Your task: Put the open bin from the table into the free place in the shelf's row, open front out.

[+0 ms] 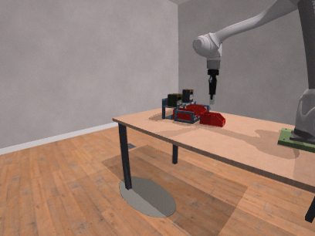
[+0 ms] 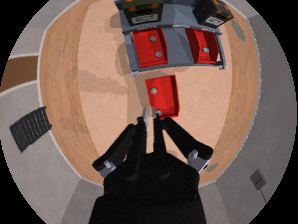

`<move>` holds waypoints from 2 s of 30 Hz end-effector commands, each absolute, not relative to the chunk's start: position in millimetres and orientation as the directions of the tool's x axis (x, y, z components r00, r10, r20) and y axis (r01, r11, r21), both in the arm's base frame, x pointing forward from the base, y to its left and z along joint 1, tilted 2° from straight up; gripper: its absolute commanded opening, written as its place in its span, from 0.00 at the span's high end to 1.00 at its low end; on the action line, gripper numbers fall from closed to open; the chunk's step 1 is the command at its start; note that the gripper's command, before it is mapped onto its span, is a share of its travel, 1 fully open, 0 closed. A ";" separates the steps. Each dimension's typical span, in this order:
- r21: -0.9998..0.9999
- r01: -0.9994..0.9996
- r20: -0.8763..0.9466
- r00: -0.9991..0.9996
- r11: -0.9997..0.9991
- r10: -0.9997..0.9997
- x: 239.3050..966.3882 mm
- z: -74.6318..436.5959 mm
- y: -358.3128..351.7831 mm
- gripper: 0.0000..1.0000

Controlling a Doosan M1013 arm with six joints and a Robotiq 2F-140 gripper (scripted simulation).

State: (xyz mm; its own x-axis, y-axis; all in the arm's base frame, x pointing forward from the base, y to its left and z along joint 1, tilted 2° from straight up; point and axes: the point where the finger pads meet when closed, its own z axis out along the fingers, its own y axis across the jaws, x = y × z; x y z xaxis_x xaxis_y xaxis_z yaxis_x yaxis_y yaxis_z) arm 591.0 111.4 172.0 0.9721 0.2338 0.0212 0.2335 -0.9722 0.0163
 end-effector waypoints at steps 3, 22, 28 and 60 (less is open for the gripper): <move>0.021 0.236 0.019 0.971 -0.971 0.237 593.4 174.7 111.8 1.00; 0.021 0.236 0.019 0.971 -0.971 0.237 593.4 174.7 111.8 1.00; 0.021 0.236 0.019 0.971 -0.971 0.237 593.4 174.7 111.8 1.00; 0.021 0.236 0.019 0.971 -0.971 0.237 593.4 174.7 111.8 0.85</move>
State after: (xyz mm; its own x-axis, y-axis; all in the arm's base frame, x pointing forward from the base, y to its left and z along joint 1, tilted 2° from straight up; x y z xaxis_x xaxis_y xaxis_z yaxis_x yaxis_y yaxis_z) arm 591.1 111.4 172.1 0.9720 0.2340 0.0213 0.2336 -0.9722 0.0165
